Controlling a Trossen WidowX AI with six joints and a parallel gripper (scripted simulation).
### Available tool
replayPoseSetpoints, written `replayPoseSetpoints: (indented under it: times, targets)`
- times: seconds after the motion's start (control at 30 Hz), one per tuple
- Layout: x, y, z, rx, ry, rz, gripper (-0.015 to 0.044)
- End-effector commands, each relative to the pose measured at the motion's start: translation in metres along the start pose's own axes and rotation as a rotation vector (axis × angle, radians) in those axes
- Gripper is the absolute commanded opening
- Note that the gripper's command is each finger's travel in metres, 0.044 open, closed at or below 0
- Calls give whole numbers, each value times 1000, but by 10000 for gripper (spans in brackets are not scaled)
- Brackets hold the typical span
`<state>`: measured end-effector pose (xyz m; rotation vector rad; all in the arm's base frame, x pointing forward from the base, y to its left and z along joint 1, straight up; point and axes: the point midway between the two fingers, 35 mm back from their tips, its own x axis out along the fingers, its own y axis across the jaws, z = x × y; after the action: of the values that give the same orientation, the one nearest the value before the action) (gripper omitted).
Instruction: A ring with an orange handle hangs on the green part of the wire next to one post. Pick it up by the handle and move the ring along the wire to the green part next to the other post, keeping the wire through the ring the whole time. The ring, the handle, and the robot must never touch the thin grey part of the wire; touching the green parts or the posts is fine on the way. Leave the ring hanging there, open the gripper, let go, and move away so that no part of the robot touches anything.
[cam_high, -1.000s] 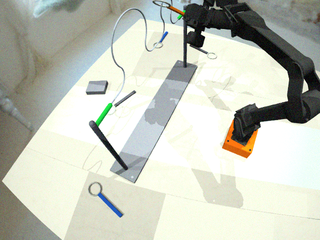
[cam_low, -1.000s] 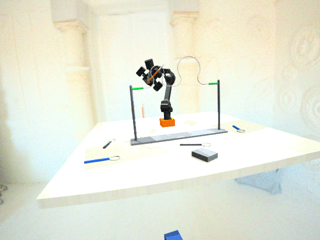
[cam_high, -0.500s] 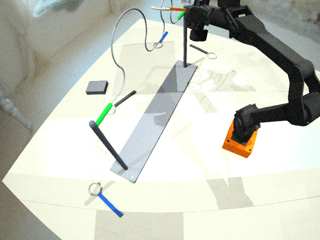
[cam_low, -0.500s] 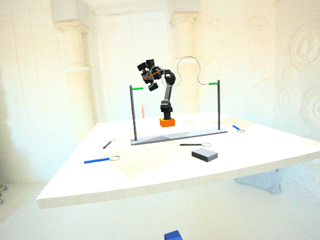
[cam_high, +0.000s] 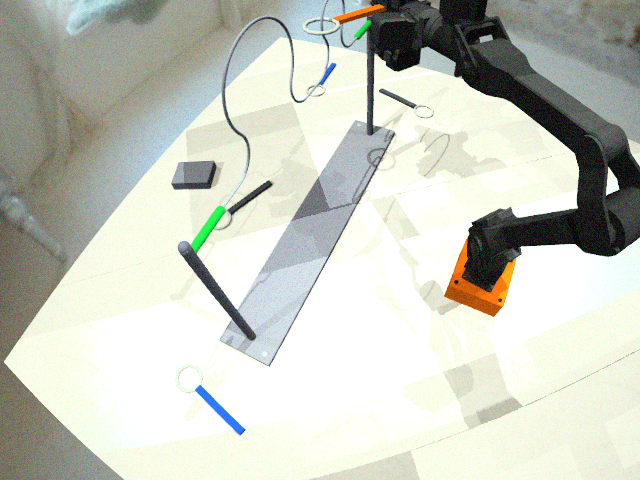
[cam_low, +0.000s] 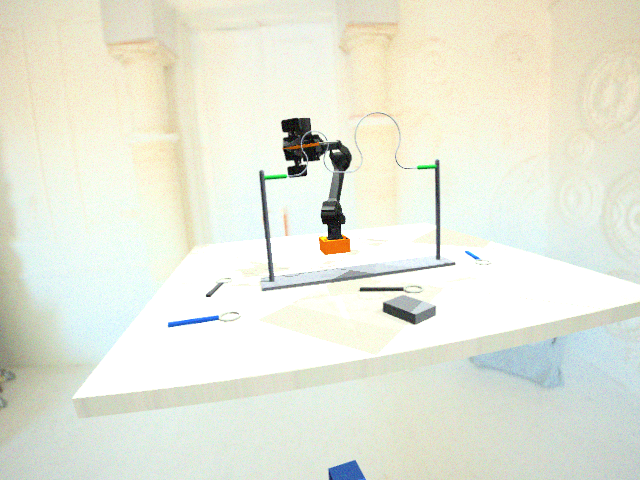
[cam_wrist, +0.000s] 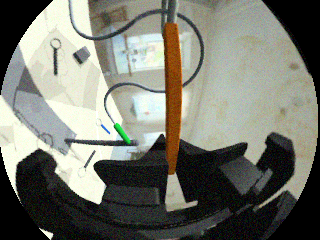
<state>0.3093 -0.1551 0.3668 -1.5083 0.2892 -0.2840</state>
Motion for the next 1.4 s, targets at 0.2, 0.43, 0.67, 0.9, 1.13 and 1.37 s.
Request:
replayPoseSetpoints:
  times: [0.2, 0.43, 0.67, 0.9, 1.13, 1.37]
  targets:
    - [-1, -13, 1, -197, 7, -103, -150]
    - [-2, -19, 2, -302, 9, -159, -150]
    - [-1, -20, 1, -363, 11, -191, -150]
    - [1, -13, -3, -350, 12, -180, -150]
    - [4, 2, -9, -277, 11, -136, -150]
    - [7, 24, -14, -157, 10, -65, -150]
